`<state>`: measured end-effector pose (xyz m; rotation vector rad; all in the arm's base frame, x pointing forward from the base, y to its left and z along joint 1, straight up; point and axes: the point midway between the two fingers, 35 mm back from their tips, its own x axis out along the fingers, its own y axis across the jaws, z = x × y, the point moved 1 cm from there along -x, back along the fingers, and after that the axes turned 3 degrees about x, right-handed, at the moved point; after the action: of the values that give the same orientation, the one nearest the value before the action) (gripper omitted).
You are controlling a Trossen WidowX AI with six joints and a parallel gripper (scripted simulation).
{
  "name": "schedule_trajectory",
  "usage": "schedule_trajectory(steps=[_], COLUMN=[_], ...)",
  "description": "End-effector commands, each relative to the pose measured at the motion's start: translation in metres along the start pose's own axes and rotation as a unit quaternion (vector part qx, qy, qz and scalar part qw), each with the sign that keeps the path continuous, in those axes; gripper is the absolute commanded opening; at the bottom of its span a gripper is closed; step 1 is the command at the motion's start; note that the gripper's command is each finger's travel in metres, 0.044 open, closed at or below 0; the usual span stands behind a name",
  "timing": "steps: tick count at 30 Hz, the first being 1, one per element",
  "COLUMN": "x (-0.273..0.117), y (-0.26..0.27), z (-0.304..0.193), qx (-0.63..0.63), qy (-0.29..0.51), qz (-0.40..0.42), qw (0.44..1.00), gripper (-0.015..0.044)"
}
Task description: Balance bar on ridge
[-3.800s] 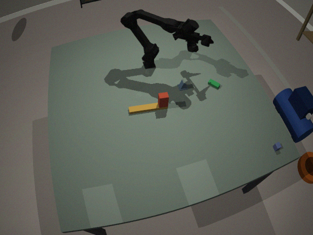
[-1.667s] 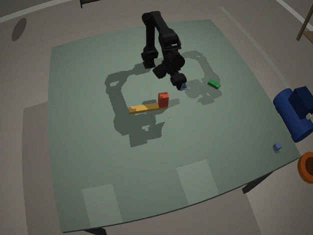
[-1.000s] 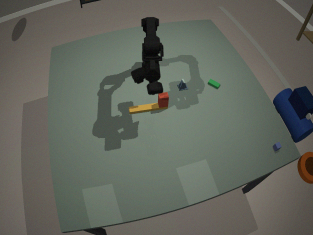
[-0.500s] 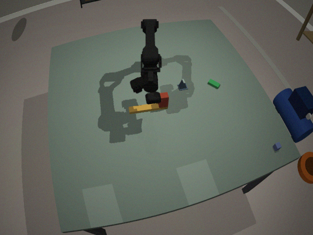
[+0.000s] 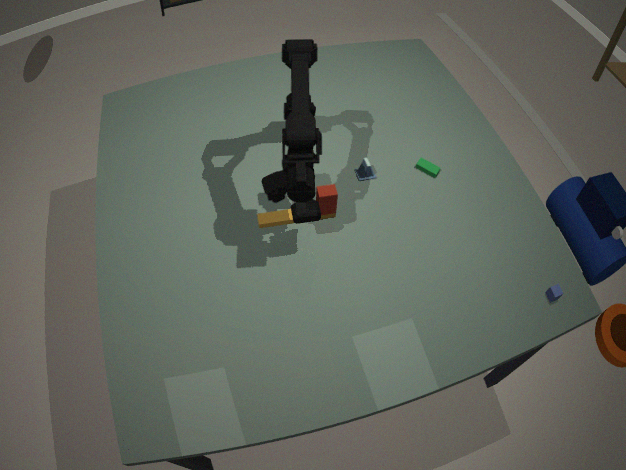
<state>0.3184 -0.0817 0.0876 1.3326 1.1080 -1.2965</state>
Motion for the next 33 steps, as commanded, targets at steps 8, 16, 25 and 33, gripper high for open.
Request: schedule_trajectory(steps=[8,16,25,33], x=[0.015,0.028,0.029,0.029], y=[-0.001,-0.002,-0.002,-0.002], z=[0.000,0.000,0.000,0.000], qx=[-0.002,-0.002,-0.002,-0.002], qy=[-0.001,-0.001,-0.001,-0.001], qz=[-0.002,-0.002,-0.002,-0.002], qw=[1.000,1.000,1.000,1.000], gripper=[0.0315,0.0315,0.0315,0.0315])
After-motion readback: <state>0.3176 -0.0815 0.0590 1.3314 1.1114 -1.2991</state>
